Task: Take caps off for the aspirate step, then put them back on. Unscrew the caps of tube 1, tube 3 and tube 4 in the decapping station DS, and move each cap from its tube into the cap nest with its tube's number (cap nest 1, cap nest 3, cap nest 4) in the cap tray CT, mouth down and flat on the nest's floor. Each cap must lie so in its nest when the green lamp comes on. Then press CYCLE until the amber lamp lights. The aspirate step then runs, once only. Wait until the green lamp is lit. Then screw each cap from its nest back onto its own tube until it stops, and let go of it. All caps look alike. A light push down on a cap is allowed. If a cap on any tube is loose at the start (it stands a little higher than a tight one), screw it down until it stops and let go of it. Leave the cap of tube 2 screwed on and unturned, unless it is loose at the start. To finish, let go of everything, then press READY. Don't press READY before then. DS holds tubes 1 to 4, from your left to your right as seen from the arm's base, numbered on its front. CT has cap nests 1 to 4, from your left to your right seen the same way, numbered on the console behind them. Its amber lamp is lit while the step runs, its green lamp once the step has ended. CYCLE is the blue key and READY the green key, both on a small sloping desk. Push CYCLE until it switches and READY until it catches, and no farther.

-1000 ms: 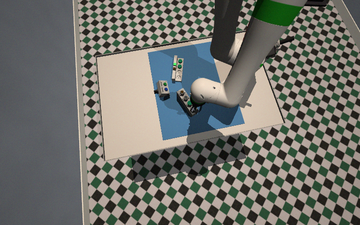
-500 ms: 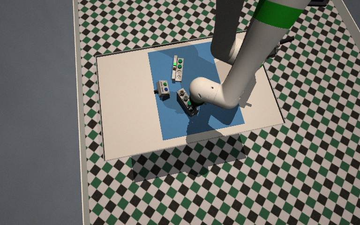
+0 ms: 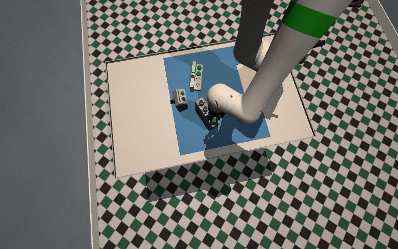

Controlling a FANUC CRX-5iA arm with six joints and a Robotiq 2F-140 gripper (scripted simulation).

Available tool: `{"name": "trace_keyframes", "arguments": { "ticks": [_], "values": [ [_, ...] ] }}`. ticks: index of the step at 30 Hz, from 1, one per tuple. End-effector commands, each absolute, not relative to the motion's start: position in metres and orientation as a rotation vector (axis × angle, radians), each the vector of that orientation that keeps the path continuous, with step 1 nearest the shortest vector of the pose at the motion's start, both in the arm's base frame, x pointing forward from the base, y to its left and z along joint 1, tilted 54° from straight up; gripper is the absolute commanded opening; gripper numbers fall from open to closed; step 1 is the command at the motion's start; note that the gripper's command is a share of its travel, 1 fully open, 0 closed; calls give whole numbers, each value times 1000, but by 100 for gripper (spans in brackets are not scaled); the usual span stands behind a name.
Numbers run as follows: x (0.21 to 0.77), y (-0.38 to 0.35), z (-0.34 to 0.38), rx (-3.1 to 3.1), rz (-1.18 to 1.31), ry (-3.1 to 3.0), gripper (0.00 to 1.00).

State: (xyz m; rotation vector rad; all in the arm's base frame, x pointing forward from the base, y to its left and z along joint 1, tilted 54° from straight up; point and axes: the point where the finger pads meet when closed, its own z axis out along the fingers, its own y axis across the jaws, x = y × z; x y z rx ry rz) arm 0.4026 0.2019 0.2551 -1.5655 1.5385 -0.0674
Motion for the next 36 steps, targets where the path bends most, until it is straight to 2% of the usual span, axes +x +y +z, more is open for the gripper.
{"name": "trace_keyframes", "arguments": {
  "ticks": [1,7,8,20,23,32,36],
  "values": [
    [402,202,255,-1419,-37,1677,0],
    [402,202,255,-1419,-37,1677,0],
    [402,202,255,-1419,-37,1677,35],
    [402,202,255,-1419,-37,1677,35],
    [402,202,255,-1621,-177,1491,35],
    [402,202,255,-1804,-316,1284,35],
    [402,202,255,-1968,-453,1059,35]
  ]
}}
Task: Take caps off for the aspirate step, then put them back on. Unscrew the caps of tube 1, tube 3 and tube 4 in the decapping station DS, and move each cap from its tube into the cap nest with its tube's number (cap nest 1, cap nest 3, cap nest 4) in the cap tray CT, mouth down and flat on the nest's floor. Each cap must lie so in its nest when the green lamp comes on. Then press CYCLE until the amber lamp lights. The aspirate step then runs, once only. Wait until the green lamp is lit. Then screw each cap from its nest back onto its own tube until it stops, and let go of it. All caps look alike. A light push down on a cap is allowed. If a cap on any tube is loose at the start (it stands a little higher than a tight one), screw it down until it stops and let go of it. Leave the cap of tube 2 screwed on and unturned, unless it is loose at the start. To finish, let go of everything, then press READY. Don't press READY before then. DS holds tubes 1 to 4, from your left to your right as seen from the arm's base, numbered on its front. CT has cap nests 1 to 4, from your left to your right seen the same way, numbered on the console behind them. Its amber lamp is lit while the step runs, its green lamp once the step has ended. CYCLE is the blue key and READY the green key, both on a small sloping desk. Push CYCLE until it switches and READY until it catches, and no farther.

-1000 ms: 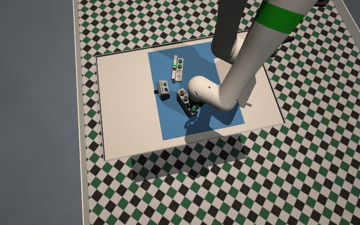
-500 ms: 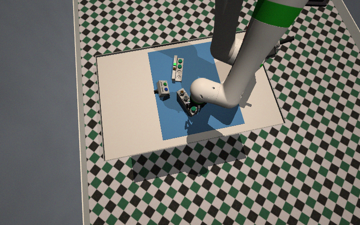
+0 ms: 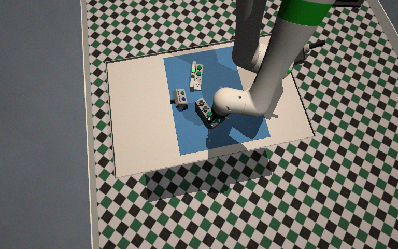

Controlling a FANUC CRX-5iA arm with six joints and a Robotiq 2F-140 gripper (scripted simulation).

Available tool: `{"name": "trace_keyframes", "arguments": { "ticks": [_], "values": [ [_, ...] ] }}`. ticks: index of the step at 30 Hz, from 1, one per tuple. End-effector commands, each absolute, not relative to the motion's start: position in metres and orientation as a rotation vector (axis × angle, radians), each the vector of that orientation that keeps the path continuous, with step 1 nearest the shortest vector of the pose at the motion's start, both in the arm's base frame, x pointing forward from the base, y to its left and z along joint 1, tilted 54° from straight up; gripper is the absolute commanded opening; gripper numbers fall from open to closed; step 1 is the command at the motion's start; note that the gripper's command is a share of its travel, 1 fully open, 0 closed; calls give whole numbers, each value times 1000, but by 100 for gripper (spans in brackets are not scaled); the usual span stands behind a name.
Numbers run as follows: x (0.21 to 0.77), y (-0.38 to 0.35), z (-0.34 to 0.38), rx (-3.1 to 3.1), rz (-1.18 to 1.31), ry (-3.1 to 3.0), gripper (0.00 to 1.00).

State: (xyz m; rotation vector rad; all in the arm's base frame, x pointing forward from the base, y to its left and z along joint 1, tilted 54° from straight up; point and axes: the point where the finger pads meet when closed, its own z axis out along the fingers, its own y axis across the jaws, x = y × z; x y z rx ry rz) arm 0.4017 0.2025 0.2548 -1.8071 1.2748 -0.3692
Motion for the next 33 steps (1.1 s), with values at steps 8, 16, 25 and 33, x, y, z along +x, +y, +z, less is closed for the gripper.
{"name": "trace_keyframes", "arguments": {
  "ticks": [8,16,25,33],
  "values": [
    [402,202,255,-2134,-612,767,35],
    [402,202,255,-2134,-612,767,35],
    [402,202,255,-2134,-612,767,0],
    [402,202,255,-2081,-559,868,0]
  ]
}}
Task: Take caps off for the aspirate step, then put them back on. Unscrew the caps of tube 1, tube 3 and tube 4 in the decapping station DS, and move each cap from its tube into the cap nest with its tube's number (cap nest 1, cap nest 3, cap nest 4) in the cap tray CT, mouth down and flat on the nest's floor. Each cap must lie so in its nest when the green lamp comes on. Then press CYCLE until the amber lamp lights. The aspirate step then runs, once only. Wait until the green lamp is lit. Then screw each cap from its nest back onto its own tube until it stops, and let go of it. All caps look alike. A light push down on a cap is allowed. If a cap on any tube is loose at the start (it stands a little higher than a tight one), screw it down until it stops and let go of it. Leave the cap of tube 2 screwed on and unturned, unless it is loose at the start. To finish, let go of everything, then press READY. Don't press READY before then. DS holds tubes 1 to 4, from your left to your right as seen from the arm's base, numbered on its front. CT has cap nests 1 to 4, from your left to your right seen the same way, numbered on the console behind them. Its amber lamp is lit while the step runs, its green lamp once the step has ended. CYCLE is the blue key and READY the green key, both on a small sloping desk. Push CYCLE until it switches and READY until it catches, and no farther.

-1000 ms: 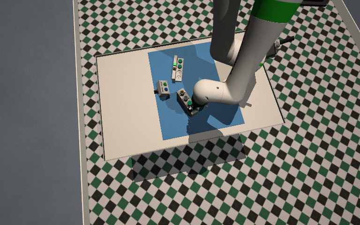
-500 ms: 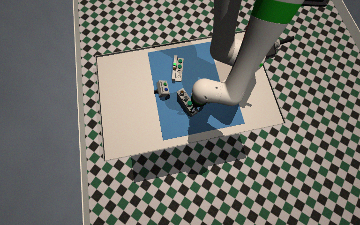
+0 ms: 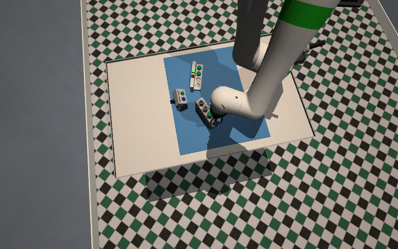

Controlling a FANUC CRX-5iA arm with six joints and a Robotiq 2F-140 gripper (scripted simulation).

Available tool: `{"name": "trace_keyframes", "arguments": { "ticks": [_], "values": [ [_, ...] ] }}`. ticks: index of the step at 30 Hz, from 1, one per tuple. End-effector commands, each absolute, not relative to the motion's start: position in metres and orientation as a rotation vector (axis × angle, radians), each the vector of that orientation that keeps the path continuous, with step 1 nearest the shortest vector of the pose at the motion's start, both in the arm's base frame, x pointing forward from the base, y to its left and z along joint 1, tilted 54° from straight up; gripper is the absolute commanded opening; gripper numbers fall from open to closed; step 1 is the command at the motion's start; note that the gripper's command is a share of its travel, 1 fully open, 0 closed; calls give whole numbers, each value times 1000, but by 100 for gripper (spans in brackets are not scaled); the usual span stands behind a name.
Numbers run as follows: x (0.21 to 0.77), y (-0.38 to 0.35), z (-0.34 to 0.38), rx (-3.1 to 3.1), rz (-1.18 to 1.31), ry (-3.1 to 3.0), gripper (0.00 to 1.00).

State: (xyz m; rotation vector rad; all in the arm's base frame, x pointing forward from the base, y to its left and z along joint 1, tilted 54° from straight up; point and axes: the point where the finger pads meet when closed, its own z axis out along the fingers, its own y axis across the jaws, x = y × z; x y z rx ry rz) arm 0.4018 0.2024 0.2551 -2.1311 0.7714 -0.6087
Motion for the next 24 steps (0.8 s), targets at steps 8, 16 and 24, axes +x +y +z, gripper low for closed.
{"name": "trace_keyframes", "arguments": {
  "ticks": [8,16,24],
  "values": [
    [402,203,255,-1837,-342,1243,0],
    [403,203,255,-1619,-175,1493,0],
    [403,203,255,-1419,-37,1677,0]
  ]
}}
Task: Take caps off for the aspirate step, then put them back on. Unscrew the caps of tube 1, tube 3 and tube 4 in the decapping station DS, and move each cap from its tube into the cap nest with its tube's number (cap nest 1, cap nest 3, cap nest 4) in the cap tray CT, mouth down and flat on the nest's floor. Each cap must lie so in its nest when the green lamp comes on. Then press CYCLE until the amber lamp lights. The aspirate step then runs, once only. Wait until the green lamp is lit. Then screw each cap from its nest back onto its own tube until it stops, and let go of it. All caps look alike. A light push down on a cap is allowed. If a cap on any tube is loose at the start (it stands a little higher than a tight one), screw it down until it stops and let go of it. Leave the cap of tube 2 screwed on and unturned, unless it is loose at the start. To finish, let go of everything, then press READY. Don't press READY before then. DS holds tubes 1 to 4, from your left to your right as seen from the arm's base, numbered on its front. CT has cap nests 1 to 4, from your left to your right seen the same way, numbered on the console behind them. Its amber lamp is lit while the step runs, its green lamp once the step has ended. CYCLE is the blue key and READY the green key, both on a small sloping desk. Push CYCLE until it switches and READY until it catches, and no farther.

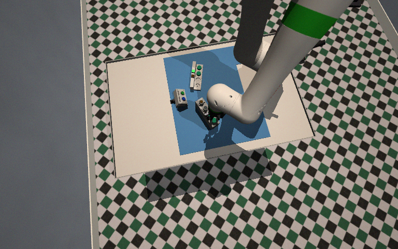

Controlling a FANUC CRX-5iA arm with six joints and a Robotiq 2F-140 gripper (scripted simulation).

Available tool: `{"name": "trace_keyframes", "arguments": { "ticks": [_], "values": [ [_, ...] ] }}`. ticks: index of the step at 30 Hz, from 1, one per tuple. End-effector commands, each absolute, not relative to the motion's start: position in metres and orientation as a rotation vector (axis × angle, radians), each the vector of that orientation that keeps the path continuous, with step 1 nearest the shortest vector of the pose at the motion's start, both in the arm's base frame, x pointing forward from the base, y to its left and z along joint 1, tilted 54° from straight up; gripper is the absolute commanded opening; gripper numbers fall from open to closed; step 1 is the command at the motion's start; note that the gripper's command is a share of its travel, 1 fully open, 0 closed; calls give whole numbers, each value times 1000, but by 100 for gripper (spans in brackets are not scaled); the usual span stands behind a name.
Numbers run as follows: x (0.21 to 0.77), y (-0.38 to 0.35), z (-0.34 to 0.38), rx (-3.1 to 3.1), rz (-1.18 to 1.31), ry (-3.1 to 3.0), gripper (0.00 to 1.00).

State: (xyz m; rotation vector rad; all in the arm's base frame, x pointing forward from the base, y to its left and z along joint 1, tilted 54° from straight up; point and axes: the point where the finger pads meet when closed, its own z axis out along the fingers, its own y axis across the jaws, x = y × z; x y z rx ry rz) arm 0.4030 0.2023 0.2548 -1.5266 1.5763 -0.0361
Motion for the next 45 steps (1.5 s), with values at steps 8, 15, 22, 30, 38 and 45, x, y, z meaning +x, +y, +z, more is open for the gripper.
{"name": "trace_keyframes", "arguments": {
  "ticks": [8,15,22,30,38,45],
  "values": [
    [403,203,255,-1419,-37,1677,35],
    [403,203,255,-1419,-37,1677,35],
    [402,203,255,-1621,-177,1491,35],
    [402,203,255,-1861,-362,1211,35],
    [402,202,255,-2065,-543,898,35],
    [402,202,255,-2134,-612,767,35]
  ]
}}
